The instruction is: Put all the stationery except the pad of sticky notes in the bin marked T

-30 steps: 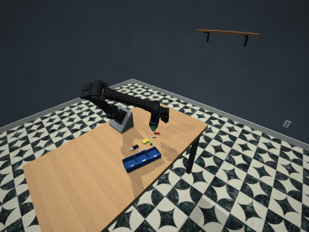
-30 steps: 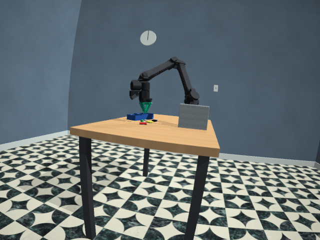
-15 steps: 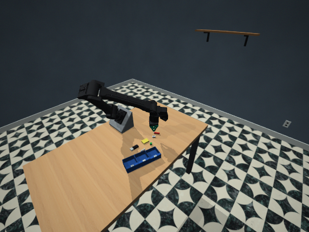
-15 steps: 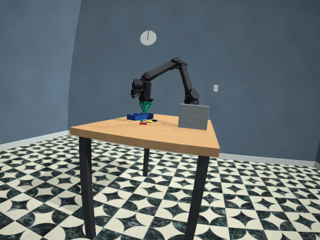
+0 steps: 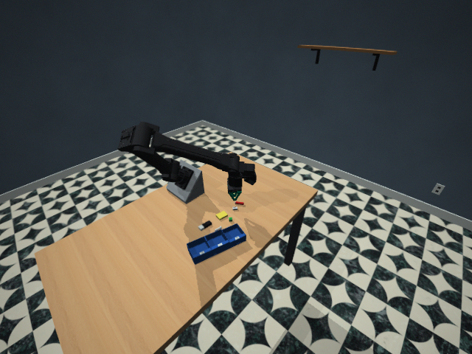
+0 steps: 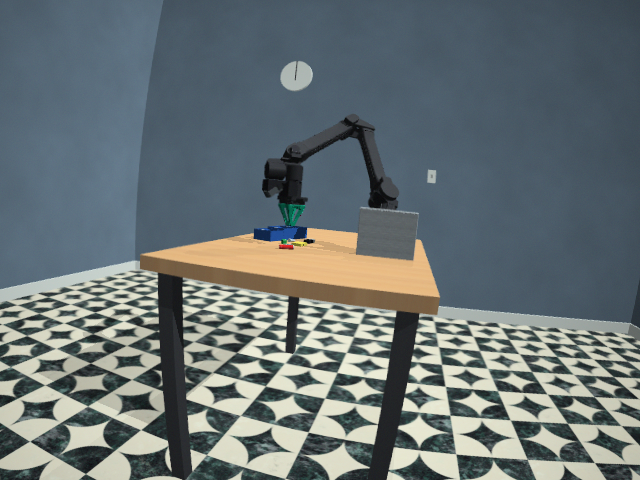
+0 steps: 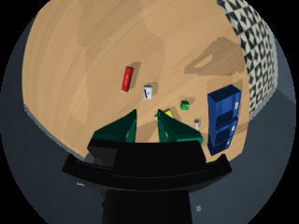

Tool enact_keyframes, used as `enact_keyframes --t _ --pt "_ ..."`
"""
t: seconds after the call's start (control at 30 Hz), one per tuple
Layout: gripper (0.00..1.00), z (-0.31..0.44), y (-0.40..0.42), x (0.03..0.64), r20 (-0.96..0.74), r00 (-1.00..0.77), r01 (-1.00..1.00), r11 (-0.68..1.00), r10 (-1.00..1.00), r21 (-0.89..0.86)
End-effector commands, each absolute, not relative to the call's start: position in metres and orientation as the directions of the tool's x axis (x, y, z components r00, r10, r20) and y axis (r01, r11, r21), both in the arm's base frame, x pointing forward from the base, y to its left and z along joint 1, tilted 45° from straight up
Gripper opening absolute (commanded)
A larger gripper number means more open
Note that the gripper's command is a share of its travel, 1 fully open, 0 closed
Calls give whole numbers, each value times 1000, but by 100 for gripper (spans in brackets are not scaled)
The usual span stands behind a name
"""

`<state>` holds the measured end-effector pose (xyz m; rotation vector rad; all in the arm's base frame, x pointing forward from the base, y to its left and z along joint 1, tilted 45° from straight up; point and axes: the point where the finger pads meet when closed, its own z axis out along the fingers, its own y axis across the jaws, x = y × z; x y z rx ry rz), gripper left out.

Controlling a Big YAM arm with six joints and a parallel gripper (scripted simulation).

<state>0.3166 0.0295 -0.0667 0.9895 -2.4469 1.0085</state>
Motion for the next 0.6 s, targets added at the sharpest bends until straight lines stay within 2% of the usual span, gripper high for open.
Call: enact_keyframes --t 0.0,0.57 --pt "30 -62 30 322 486 -723 -691 520 -491 -502" --pt "30 -86 8 316 513 -711 -703 514 -481 -492"
